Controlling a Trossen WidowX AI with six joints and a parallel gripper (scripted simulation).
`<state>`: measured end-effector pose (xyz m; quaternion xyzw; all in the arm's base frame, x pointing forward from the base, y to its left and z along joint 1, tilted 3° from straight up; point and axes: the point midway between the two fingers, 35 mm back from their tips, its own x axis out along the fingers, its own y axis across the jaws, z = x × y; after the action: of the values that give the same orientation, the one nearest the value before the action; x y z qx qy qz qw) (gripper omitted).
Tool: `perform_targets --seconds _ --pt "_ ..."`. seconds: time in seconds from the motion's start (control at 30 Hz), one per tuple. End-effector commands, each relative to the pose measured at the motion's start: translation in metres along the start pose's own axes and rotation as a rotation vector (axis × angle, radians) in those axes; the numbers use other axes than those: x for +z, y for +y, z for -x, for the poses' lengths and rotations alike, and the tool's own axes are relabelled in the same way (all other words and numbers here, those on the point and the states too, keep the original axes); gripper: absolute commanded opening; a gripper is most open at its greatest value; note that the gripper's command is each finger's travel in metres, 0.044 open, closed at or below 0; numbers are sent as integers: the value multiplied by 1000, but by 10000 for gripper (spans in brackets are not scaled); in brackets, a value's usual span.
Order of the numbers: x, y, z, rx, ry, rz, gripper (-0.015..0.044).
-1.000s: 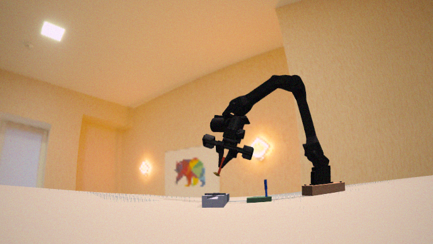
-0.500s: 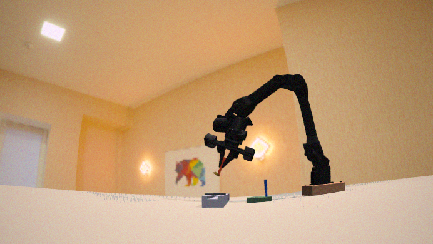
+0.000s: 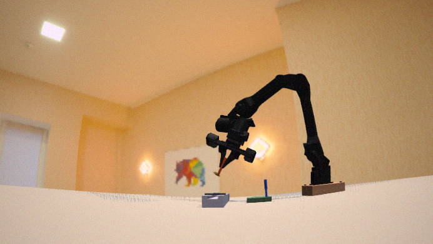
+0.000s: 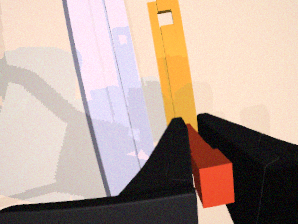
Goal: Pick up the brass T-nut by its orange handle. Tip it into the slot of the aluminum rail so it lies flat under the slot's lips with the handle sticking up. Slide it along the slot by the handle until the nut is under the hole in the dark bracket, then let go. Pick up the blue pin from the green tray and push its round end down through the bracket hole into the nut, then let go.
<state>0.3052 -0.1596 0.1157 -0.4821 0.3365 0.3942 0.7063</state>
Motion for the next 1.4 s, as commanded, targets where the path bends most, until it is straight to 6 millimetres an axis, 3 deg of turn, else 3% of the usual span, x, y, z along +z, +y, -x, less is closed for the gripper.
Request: perform_targets --seconds 0.0,1.37 --pt "1 0 1 -20 -3 9 -150" --pt "2 11 3 -145 0 57 -150"
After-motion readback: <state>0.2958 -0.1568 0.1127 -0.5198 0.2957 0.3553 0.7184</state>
